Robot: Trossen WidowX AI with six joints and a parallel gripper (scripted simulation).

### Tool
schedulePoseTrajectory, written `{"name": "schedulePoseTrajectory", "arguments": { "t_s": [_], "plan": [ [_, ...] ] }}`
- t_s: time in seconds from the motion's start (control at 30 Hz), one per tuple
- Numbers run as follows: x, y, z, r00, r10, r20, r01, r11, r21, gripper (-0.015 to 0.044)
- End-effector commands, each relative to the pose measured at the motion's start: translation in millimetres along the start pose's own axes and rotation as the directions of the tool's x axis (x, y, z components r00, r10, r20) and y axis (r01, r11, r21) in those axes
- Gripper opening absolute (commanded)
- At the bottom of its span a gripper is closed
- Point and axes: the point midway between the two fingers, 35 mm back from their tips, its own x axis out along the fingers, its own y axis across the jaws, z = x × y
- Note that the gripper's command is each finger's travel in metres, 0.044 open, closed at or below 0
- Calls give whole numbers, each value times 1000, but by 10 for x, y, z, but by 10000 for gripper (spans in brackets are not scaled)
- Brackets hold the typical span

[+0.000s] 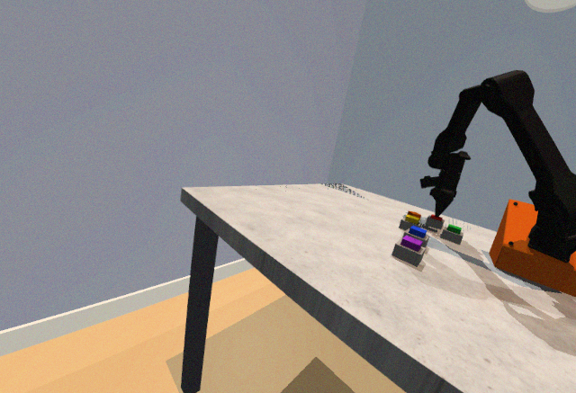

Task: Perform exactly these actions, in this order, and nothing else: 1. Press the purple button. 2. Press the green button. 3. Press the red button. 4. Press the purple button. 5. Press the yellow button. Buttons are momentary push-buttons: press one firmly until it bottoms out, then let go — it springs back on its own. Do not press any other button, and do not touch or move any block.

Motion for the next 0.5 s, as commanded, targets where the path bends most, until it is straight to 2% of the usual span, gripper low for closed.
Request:
{"name": "schedulePoseTrajectory", "arguments": {
  "t_s": [0.0, 0.4, 0.47],
  "plan": [
    [20, 12, -3, 1000, 5, -1, -5, 1000, 6, 20],
    [20, 12, -3, 1000, 5, -1, -5, 1000, 6, 20],
    [-93, 3, -1, 1000, 2, -1, -2, 1000, 2, 20]
  ]
}}
